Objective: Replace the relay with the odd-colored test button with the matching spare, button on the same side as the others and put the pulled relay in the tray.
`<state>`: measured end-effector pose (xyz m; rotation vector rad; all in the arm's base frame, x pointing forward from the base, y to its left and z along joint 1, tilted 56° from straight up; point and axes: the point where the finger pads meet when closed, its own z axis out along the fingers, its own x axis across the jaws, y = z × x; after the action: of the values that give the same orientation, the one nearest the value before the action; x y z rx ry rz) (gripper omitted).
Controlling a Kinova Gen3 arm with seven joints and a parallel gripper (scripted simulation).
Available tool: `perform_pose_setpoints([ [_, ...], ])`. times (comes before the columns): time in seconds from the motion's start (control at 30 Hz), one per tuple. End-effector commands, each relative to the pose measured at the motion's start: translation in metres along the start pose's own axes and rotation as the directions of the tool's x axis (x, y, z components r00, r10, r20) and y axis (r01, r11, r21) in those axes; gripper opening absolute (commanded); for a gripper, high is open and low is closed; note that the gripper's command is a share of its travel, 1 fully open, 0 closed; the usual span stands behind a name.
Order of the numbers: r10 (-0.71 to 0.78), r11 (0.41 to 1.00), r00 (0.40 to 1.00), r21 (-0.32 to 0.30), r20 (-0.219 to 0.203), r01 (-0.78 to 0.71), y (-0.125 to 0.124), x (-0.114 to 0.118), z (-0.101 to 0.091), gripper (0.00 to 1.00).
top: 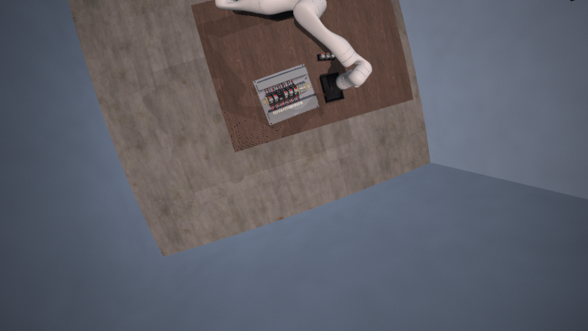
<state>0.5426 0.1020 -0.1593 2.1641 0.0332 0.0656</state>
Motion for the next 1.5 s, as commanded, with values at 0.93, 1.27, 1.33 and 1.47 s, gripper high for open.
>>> perform_pose_setpoints([
  [0.93, -0.005, 1.000, 1.000, 0.005, -0.003, 0.005, -0.001, -0.001, 0.036, 0.00],
  [1.27, -0.014, 1.000, 1.000, 0.003, 0.005, 0.014, -0.001, -0.005, 0.044, 0.00],
  [1.33, -0.016, 1.000, 1.000, 0.002, 0.007, 0.016, -0.001, -0.006, 0.045, 0.00],
  [1.47, -0.004, 1.000, 1.000, 0.006, -0.006, 0.004, -0.001, 0.000, 0.035, 0.00],
])
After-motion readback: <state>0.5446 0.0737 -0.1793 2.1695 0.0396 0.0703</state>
